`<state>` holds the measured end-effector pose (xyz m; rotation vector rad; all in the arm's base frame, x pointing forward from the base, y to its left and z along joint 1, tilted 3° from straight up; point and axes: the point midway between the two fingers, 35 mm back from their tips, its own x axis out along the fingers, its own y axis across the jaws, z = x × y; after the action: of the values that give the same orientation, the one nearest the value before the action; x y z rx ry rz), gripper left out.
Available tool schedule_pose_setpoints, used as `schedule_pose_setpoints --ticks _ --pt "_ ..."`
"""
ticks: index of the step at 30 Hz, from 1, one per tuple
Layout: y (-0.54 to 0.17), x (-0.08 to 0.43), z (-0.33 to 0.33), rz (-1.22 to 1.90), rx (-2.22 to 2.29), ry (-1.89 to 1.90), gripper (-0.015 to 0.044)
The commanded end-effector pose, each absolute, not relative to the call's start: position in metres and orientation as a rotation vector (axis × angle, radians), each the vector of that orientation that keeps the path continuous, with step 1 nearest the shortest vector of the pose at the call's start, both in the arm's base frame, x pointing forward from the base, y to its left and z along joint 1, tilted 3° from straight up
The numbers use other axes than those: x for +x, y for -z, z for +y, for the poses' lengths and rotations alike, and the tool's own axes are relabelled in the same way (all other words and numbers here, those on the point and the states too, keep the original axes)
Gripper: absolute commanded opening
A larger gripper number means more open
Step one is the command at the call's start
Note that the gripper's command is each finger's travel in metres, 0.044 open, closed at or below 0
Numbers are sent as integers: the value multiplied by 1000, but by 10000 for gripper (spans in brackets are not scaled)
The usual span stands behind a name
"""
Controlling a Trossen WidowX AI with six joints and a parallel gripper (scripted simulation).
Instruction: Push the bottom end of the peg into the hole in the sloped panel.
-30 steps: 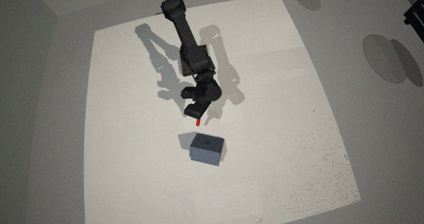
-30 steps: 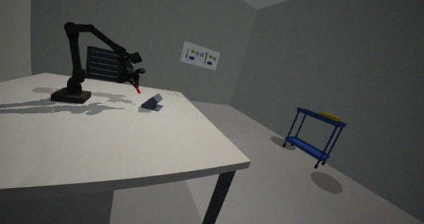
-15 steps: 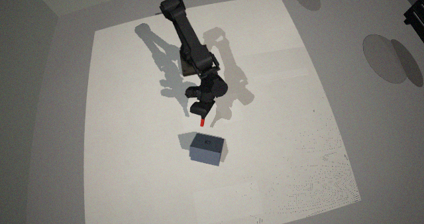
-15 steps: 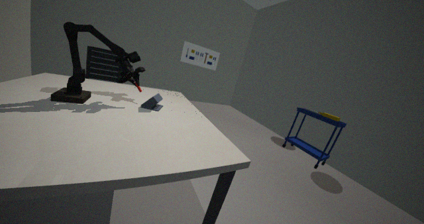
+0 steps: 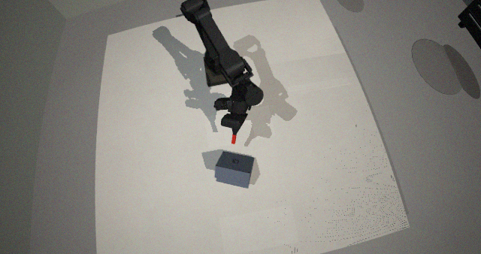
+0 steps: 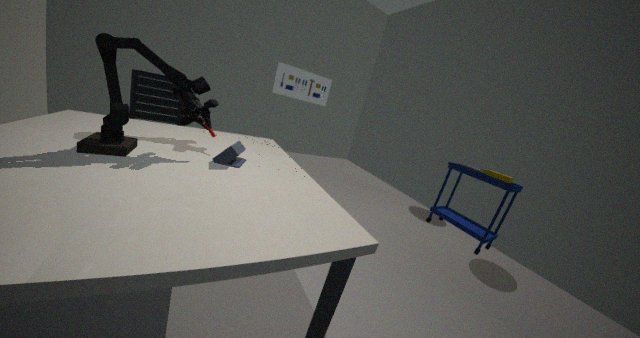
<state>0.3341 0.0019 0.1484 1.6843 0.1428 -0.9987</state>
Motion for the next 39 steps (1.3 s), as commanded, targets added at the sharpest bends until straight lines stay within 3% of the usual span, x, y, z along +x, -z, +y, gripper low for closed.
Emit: schedule_pose_setpoints --ticks 1,39 --pt "-145 336 2 142 1675 995 0" --pt "-117 373 -3 129 1659 918 0"
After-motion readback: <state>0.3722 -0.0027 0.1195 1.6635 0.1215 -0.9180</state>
